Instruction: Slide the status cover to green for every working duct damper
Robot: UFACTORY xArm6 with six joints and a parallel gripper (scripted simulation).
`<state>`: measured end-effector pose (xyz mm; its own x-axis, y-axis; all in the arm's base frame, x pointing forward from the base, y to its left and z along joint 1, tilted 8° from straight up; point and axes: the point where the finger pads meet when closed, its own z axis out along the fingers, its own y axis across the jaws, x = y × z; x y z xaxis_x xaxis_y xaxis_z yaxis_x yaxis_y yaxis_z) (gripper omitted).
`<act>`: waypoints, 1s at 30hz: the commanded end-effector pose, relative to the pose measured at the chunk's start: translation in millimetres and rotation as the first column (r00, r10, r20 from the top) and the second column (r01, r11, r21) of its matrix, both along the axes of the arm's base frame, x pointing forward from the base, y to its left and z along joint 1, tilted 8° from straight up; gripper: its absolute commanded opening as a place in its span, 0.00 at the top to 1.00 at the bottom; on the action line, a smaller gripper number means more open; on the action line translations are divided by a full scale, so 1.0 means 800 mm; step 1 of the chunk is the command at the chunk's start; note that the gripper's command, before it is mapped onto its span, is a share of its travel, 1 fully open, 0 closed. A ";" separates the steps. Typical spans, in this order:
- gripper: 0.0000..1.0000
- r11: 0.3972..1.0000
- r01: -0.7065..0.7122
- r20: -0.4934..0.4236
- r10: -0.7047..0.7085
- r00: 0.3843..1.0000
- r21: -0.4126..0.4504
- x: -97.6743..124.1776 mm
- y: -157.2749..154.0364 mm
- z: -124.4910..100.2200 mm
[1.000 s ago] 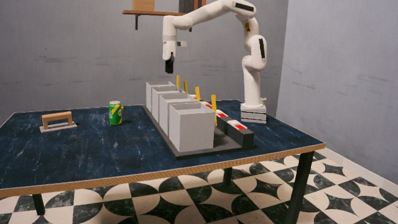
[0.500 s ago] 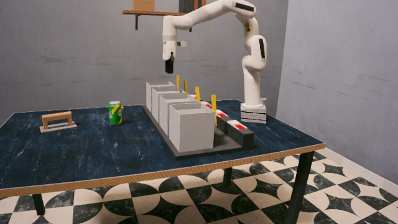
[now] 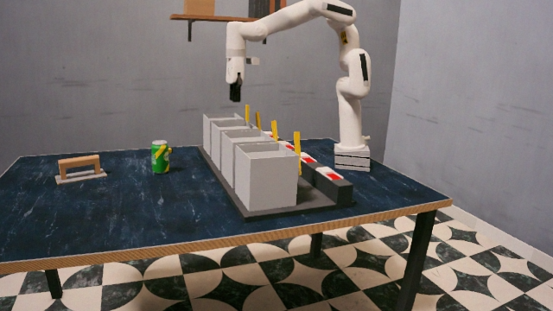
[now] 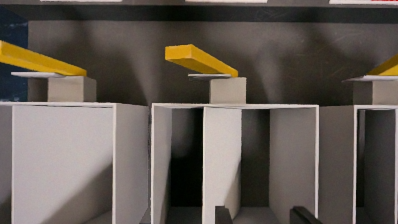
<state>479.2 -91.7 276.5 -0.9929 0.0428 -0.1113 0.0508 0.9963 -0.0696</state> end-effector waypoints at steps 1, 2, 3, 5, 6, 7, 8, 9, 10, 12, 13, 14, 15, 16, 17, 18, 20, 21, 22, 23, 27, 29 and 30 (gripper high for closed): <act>0.61 1.000 0.000 0.005 0.000 1.000 -0.001 0.001 0.000 0.003; 0.61 1.000 0.000 0.005 0.000 1.000 -0.001 0.001 0.000 0.003; 0.61 1.000 0.000 0.005 0.000 1.000 -0.001 0.001 0.000 0.003; 0.61 1.000 0.000 0.005 0.000 1.000 -0.001 0.001 0.000 0.003; 0.61 1.000 0.000 0.005 0.000 1.000 -0.001 0.001 0.000 0.003; 0.61 1.000 0.000 0.005 0.000 1.000 -0.001 0.001 0.000 0.003; 0.61 1.000 0.000 0.005 0.000 1.000 -0.001 0.001 0.000 0.003; 0.61 1.000 0.000 0.005 0.000 1.000 -0.001 0.001 0.000 0.003; 0.61 1.000 0.000 0.005 0.000 1.000 0.001 0.001 0.000 0.002; 0.61 1.000 -0.004 0.002 0.004 1.000 0.027 -0.009 -0.007 -0.001; 0.61 0.998 -0.008 0.002 0.007 1.000 0.057 -0.020 -0.013 -0.006; 0.61 0.995 -0.012 0.006 0.012 1.000 0.098 -0.035 -0.021 -0.011; 0.61 0.992 -0.015 0.007 0.015 1.000 0.128 -0.046 -0.028 -0.015; 0.61 0.990 -0.017 0.009 0.016 1.000 0.143 -0.052 -0.031 -0.018; 0.61 0.987 -0.019 0.009 0.018 1.000 0.162 -0.059 -0.035 -0.020; 0.61 0.983 -0.022 0.009 0.020 1.000 0.183 -0.067 -0.040 -0.024; 0.61 0.974 -0.027 0.013 0.025 1.000 0.227 -0.083 -0.049 -0.029; 0.61 0.968 -0.030 0.016 0.027 1.000 0.248 -0.091 -0.054 -0.032; 0.61 0.963 -0.032 0.016 0.029 0.999 0.267 -0.098 -0.058 -0.035; 0.61 0.957 -0.034 0.017 0.031 0.999 0.287 -0.106 -0.063 -0.038; 0.61 0.935 -0.043 0.023 0.037 0.999 0.352 -0.130 -0.077 -0.048; 0.61 0.926 -0.047 0.029 0.039 0.999 0.376 -0.139 -0.081 -0.050; 0.61 0.925 -0.047 0.029 0.039 0.999 0.377 -0.140 -0.082 -0.051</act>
<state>383.5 -146.7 239.9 -0.9928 0.0498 -0.1091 0.0207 0.9672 0.2530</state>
